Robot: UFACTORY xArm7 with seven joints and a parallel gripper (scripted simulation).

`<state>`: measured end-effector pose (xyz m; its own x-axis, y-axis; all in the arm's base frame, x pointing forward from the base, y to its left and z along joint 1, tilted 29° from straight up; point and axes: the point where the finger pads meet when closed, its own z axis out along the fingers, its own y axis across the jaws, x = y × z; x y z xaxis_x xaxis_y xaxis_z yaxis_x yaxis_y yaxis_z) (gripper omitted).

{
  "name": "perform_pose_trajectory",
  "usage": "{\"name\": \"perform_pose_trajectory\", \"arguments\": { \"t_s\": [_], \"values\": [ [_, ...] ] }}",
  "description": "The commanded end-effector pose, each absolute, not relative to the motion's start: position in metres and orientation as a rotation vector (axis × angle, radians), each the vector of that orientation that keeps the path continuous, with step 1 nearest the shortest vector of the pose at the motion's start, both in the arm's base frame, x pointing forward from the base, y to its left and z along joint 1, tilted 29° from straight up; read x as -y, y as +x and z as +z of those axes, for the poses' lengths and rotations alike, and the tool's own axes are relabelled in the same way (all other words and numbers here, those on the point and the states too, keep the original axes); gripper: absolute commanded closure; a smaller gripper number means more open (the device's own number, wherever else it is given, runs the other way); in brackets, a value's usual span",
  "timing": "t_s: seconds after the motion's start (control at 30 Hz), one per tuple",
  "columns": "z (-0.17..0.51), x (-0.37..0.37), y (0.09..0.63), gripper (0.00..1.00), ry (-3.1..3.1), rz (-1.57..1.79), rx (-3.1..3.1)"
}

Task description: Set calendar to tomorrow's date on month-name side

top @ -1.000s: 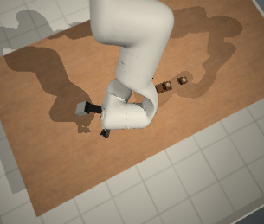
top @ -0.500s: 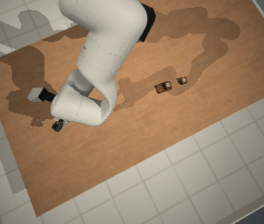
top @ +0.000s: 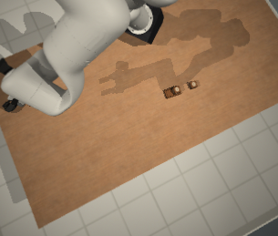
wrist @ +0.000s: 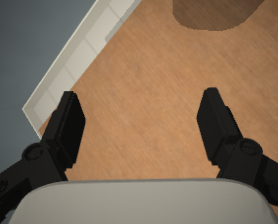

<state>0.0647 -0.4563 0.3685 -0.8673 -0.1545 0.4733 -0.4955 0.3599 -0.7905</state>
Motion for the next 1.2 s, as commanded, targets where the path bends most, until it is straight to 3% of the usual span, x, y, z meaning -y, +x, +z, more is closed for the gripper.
{"name": "perform_pose_trajectory", "arguments": {
  "t_s": [0.0, 0.1, 0.13, 0.23, 0.27, 0.37, 0.4, 0.5, 0.53, 0.63, 0.67, 0.77, 0.83, 1.17],
  "values": [
    [0.384, 0.468, -0.009, 0.0, 0.431, 1.476, 2.261],
    [0.385, 0.469, -0.014, 0.0, 0.431, 1.476, 2.261],
    [0.39, 0.466, -0.056, 0.0, 0.344, 1.439, 2.234],
    [0.391, 0.466, -0.061, 0.0, 0.344, 1.439, 2.234],
    [0.394, 0.459, -0.106, 0.0, 0.258, 1.394, 2.209],
    [0.395, 0.459, -0.109, 0.0, 0.258, 1.394, 2.209],
    [0.396, 0.448, -0.153, 0.0, 0.173, 1.342, 2.184],
    [0.397, 0.447, -0.158, 0.0, 0.173, 1.342, 2.184],
    [0.396, 0.431, -0.199, 0.0, 0.089, 1.282, 2.162],
    [0.396, 0.43, -0.206, 0.0, 0.089, 1.282, 2.162],
    [0.394, 0.411, -0.243, 0.0, 0.007, 1.216, 2.142],
    [0.394, 0.407, -0.252, 0.0, 0.007, 1.216, 2.142],
    [0.39, 0.38, -0.297, 0.0, -0.073, 1.144, 2.124],
    [0.375, 0.311, -0.378, 0.0, -0.229, 0.984, 2.095]
  ]
}}
